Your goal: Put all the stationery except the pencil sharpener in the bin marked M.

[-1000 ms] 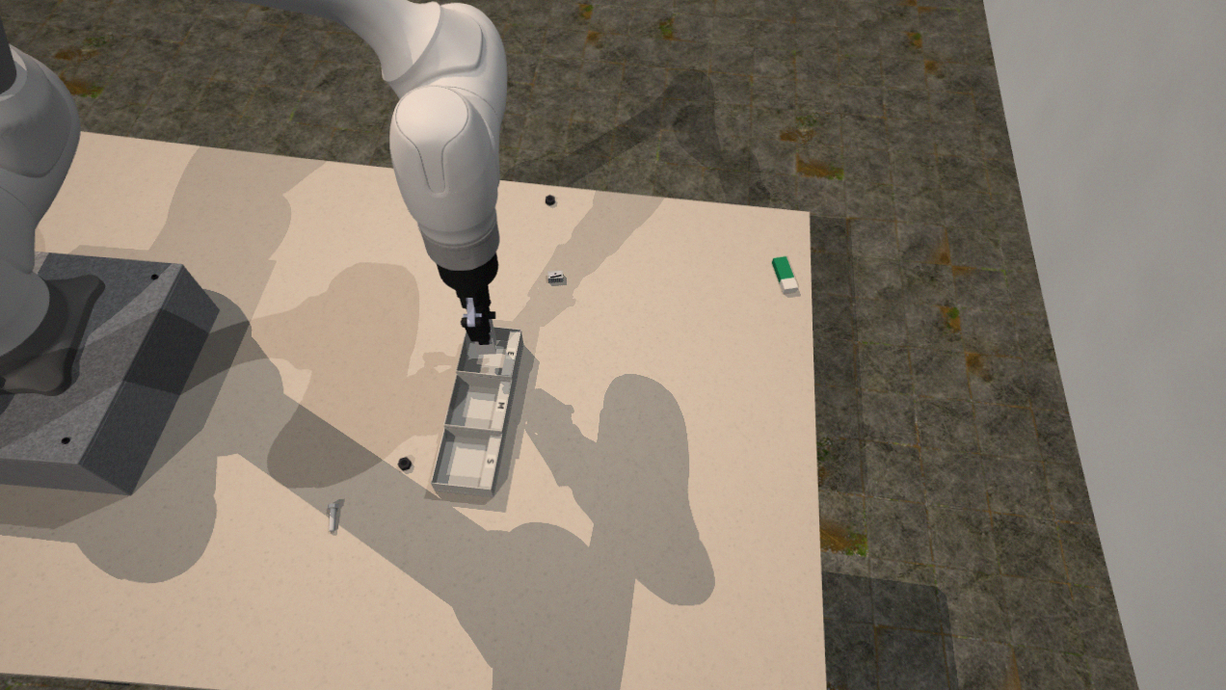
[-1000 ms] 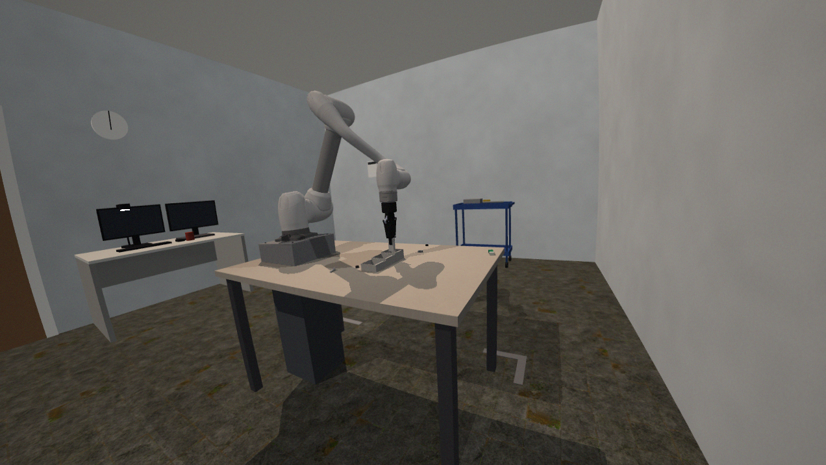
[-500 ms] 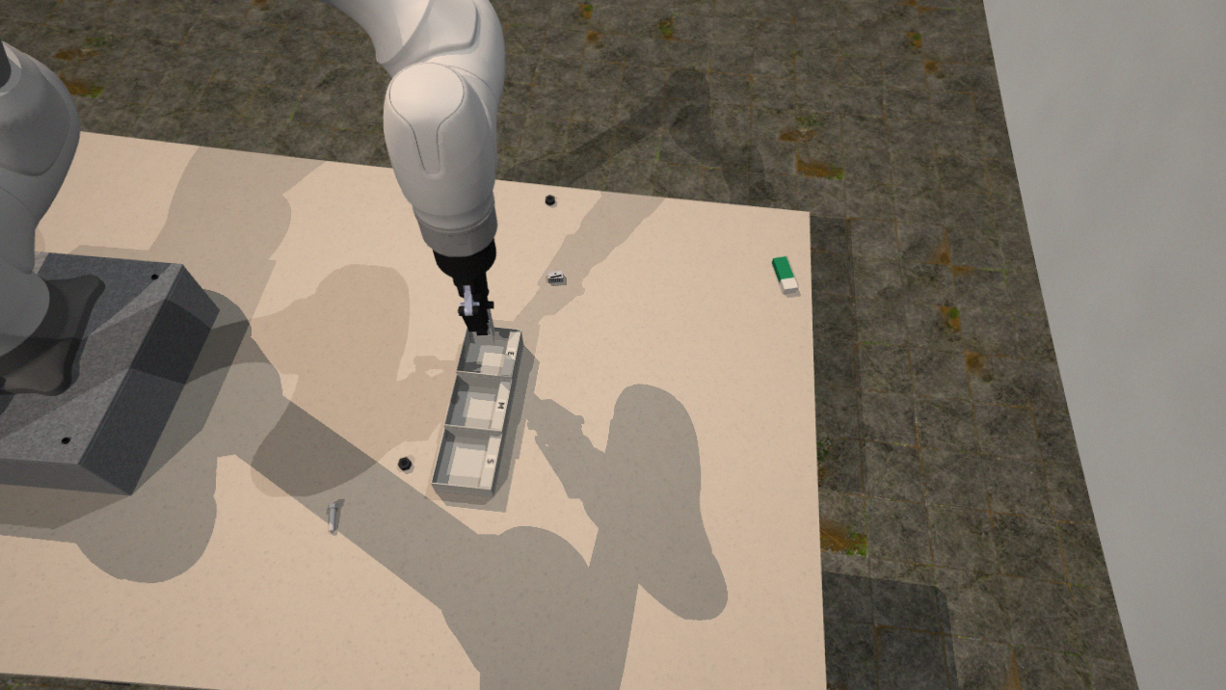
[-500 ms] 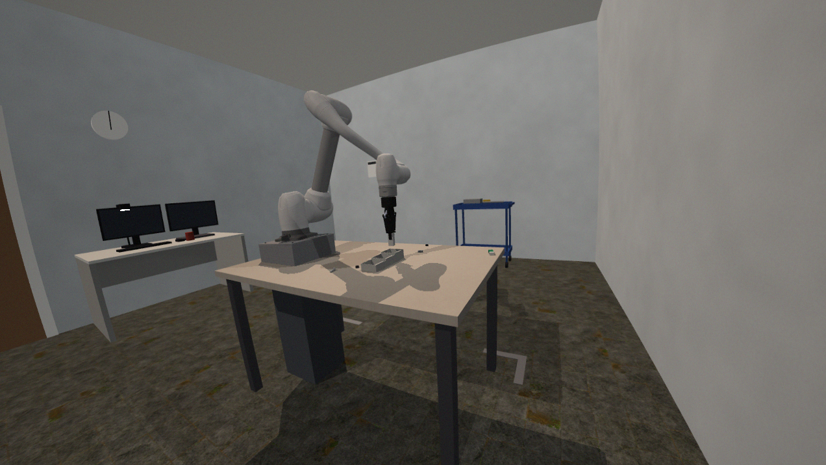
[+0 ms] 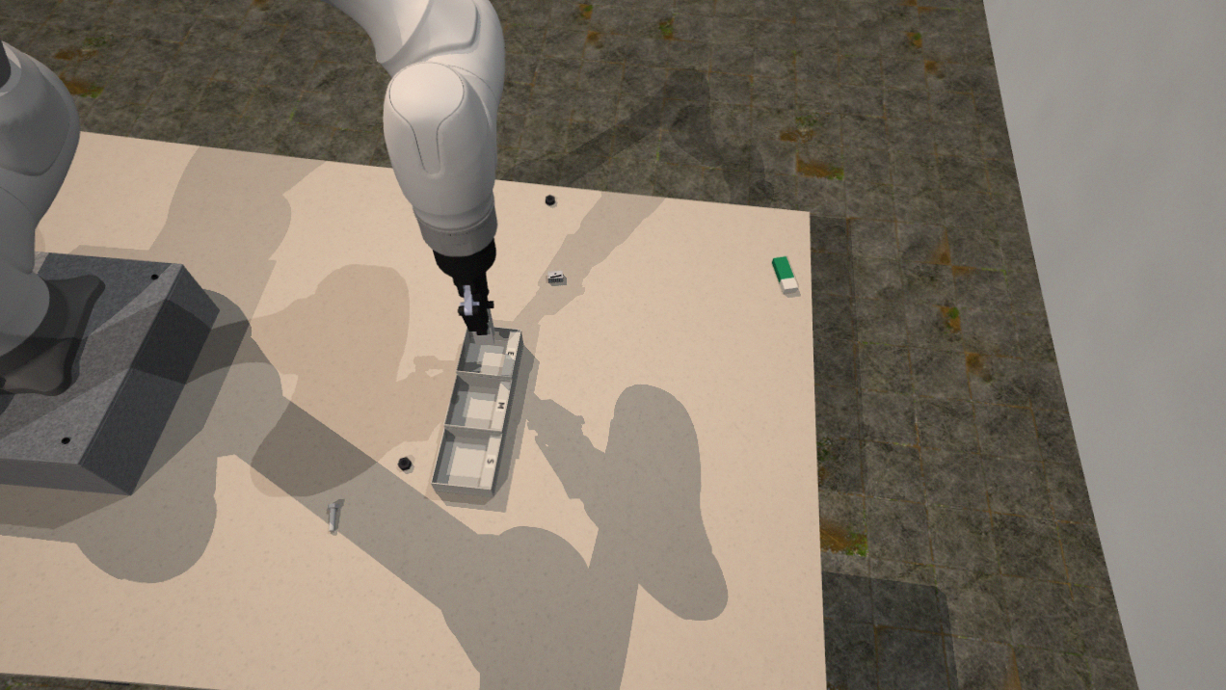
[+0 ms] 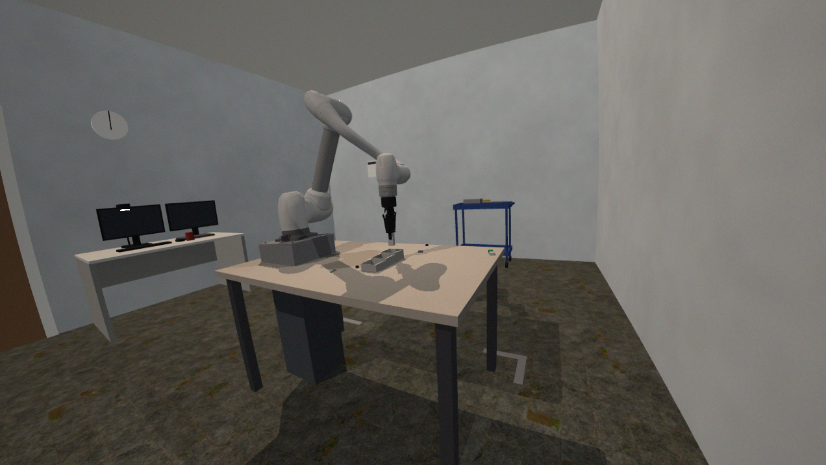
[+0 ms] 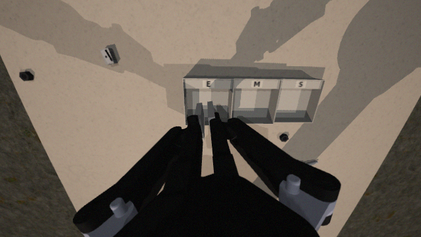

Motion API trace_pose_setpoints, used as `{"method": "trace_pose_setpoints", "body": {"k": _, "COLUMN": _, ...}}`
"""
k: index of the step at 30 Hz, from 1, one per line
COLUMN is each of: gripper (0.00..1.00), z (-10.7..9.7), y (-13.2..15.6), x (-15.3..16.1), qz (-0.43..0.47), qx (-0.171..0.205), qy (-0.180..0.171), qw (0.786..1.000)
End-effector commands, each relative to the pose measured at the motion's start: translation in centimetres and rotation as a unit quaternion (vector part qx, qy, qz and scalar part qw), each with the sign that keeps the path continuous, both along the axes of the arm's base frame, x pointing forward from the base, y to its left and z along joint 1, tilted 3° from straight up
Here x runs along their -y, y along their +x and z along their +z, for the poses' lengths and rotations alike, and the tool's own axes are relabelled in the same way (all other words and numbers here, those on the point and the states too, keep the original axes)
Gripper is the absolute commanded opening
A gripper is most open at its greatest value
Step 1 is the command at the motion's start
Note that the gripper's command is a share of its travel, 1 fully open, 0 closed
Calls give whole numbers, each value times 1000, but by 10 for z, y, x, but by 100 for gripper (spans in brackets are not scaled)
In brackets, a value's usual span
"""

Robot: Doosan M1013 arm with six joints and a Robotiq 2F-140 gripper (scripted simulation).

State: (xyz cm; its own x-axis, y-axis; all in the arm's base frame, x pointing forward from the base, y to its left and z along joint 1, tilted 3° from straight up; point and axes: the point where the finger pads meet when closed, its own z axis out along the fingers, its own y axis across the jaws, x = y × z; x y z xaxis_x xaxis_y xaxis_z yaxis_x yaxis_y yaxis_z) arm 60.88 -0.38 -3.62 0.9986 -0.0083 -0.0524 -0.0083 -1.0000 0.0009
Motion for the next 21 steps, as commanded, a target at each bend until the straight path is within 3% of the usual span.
{"method": "trace_pose_setpoints", "body": {"k": 1, "gripper": 15, "z": 3, "y": 1, "x": -1, "qz": -3, "qx": 2, "qy": 2, "qw": 1000}}
{"method": "trace_pose_setpoints", "body": {"k": 13, "gripper": 15, "z": 3, "y": 1, "x": -1, "qz": -3, "qx": 2, "qy": 2, "qw": 1000}}
{"method": "trace_pose_setpoints", "body": {"k": 16, "gripper": 15, "z": 28, "y": 3, "x": -1, "qz": -3, "qx": 2, "qy": 2, "qw": 1000}}
{"method": "trace_pose_setpoints", "body": {"k": 18, "gripper": 15, "z": 28, "y": 3, "x": -1, "qz": -3, "qx": 2, "qy": 2, "qw": 1000}}
{"method": "trace_pose_setpoints", "body": {"k": 21, "gripper": 15, "z": 53, "y": 4, "x": -1, "qz": -3, "qx": 2, "qy": 2, "qw": 1000}}
